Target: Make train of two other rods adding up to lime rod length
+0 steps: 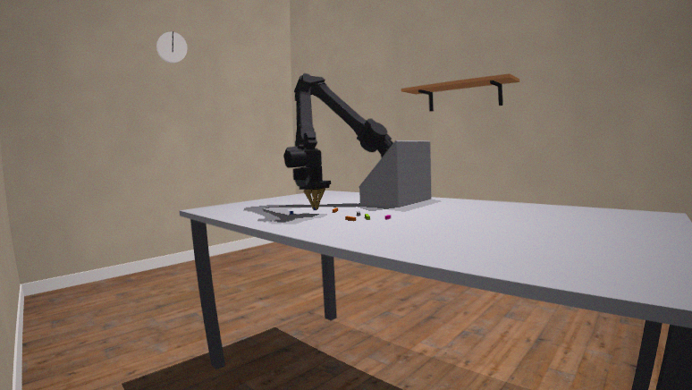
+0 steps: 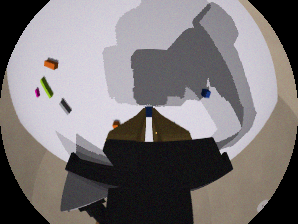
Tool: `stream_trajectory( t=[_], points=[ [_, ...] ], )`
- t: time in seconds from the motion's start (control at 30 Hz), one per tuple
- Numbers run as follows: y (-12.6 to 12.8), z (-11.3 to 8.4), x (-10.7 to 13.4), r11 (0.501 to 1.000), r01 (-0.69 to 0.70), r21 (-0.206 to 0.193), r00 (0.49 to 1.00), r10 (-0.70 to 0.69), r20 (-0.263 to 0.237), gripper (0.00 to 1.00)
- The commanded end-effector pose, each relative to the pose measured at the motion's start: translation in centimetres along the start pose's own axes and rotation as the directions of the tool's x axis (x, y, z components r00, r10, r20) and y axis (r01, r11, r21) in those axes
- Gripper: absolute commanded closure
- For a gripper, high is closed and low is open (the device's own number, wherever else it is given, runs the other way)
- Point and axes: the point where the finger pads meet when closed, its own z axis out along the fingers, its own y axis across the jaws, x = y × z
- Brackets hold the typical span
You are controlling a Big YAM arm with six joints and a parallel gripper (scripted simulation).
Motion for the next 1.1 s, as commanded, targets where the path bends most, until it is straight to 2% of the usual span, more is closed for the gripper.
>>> stream_trajectory(
  t=[0.0,1.07],
  points=[
    [-0.55,-0.29,-0.43,1.000,0.000,0.006,1.000,0.000,0.016,0.95],
    [-0.15,-0.44,-1.12,1.000,0.027,0.007,0.999,-0.027,0.021,0.95]
  ],
)
